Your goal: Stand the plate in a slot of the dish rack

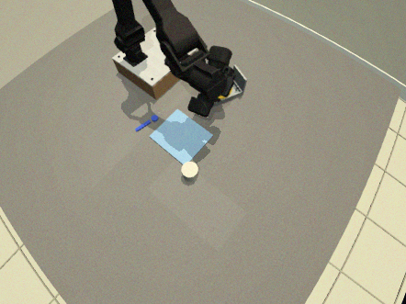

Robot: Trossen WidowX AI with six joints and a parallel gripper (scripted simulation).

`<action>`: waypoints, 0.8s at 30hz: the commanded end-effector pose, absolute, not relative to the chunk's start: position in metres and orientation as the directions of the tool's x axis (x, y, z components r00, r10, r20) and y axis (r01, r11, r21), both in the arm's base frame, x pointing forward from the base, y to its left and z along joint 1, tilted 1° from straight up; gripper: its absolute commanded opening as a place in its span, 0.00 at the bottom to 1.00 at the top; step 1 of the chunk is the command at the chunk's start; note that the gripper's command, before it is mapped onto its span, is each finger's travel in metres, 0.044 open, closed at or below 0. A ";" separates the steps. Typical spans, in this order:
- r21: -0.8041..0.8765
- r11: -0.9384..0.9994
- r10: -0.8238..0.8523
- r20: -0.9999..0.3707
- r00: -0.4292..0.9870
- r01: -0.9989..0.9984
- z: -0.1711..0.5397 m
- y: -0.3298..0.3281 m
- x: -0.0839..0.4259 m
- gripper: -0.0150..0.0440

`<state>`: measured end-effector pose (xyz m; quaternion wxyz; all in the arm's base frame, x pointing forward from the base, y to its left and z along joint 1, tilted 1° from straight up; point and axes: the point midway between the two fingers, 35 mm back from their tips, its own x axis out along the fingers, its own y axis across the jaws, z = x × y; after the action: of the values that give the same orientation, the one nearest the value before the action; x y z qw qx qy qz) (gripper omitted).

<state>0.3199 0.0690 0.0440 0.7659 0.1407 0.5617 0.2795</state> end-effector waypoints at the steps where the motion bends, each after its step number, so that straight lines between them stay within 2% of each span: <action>1: 0.556 0.752 0.647 -0.727 0.232 -0.355 0.033 0.070 0.320 0.25; 12: 0.521 0.605 0.776 -0.553 0.302 -0.601 0.020 0.071 0.319 0.25; 24: 0.335 0.460 0.874 -0.335 0.353 -0.822 0.017 0.069 0.305 0.25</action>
<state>0.3123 0.0697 0.0190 0.8177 0.0655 0.2821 0.4975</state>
